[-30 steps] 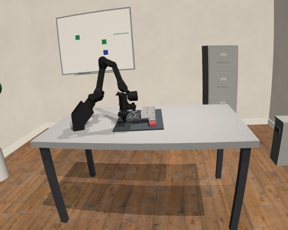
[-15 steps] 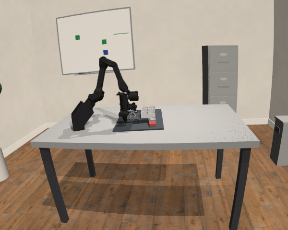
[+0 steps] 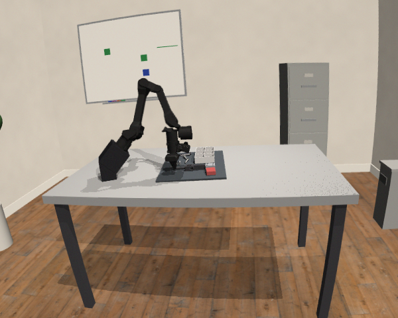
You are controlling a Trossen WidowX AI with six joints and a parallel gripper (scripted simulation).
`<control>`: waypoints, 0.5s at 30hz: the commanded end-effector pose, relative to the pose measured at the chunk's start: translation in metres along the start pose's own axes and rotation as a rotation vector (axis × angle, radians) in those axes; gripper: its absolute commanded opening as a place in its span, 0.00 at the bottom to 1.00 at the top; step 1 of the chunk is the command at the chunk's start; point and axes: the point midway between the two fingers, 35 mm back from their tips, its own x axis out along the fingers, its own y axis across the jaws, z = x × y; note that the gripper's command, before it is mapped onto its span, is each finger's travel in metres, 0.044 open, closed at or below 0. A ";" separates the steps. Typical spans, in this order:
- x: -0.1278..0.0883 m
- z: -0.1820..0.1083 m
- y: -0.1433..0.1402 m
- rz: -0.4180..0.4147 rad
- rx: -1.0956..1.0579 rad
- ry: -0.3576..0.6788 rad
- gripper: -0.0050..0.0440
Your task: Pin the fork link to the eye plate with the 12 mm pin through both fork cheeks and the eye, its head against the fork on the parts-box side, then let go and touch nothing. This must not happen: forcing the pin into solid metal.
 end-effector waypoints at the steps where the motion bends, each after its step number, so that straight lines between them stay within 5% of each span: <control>1: 0.000 0.004 0.000 -0.001 0.000 -0.006 0.10; 15: 0.000 -0.001 0.000 -0.001 0.000 -0.006 0.10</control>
